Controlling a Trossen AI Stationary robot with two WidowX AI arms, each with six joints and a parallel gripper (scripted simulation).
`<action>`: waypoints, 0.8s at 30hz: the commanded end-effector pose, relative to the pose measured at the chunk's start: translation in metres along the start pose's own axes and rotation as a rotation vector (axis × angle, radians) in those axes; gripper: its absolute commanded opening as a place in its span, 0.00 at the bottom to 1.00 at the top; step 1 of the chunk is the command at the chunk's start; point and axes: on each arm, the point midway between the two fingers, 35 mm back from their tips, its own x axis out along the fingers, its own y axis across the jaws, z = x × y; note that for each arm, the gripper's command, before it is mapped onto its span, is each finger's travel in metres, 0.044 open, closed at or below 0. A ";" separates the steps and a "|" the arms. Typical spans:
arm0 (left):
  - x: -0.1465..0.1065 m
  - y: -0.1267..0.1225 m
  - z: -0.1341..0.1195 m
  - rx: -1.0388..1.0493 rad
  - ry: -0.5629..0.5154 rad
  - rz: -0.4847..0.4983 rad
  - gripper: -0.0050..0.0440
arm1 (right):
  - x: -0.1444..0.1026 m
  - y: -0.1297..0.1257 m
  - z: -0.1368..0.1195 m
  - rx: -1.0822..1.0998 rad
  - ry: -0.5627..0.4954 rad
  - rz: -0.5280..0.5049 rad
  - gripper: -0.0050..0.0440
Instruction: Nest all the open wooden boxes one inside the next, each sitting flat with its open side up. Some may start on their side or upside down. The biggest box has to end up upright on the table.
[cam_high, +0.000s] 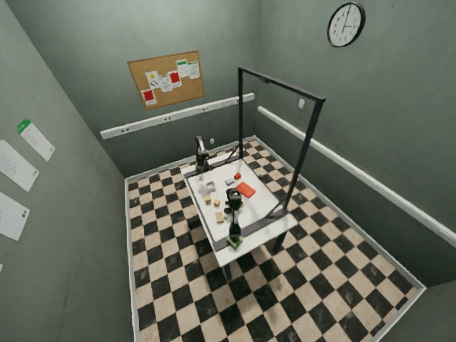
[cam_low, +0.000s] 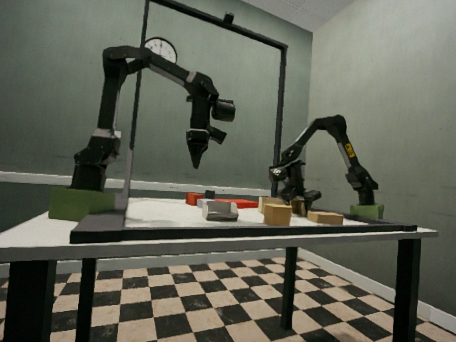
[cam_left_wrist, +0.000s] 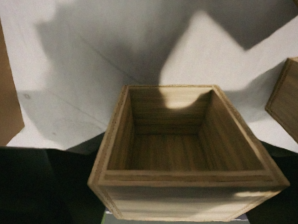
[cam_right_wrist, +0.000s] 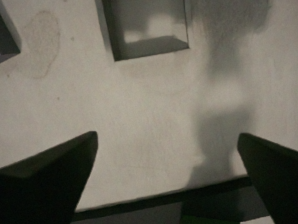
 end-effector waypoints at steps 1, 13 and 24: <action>0.001 -0.001 -0.001 0.000 0.000 -0.003 0.69 | -0.005 0.001 0.004 -0.004 -0.018 0.000 0.92; 0.001 -0.001 -0.001 0.000 0.000 -0.003 0.57 | -0.005 0.001 0.004 -0.004 -0.018 0.000 0.92; -0.009 -0.002 -0.010 0.003 -0.165 -0.003 0.10 | -0.005 0.001 0.004 -0.004 -0.018 0.000 0.92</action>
